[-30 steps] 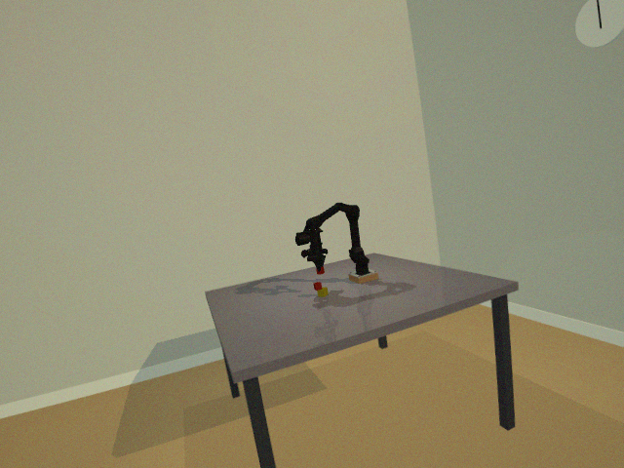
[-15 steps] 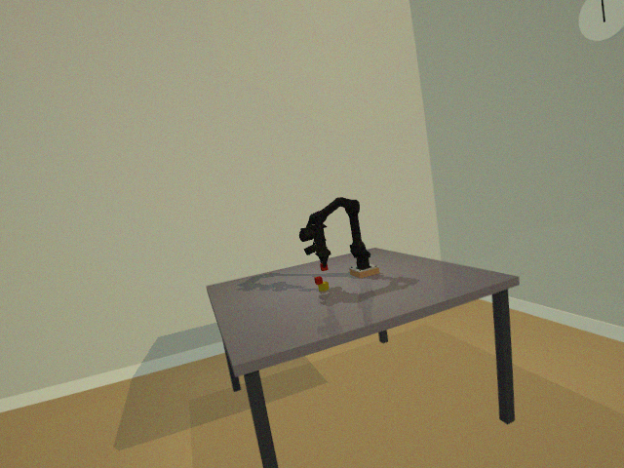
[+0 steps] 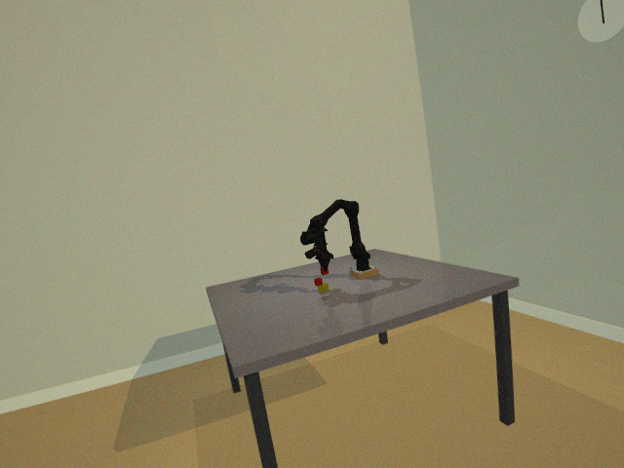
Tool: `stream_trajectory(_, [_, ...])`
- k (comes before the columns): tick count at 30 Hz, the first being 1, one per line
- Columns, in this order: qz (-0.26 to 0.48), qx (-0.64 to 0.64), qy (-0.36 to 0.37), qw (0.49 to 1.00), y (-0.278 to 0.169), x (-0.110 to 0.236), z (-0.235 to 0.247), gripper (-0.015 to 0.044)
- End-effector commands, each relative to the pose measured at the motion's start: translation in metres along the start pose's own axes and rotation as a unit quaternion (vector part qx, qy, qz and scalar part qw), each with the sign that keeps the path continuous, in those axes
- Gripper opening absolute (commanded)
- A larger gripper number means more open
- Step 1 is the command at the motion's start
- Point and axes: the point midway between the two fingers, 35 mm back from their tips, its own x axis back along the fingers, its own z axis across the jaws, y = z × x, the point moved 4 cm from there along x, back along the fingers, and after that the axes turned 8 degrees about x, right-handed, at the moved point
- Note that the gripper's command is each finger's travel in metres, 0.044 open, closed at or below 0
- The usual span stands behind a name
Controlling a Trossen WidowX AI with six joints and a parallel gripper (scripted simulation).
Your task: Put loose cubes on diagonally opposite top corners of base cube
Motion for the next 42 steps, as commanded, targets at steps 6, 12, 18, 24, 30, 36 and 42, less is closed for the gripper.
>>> stream_trajectory(6, [0.003,0.005,-0.002,1.000,-0.002,-0.018,-0.001,0.0105])
stream_trajectory(12, [0.003,0.005,-0.002,1.000,-0.002,-0.018,-0.001,0.0105])
stream_trajectory(18, [0.003,0.004,-0.002,1.000,-0.002,-0.020,-0.001,0.0105])
stream_trajectory(24, [0.003,0.003,-0.002,1.000,-0.001,-0.032,0.000,0.0105])
stream_trajectory(30, [0.003,0.002,-0.002,1.000,-0.001,-0.045,0.000,0.0105])
stream_trajectory(36, [0.003,0.002,-0.002,1.000,-0.001,-0.047,0.000,0.0105])
stream_trajectory(42, [0.003,0.002,-0.002,1.000,-0.001,-0.047,0.000,0.0105])
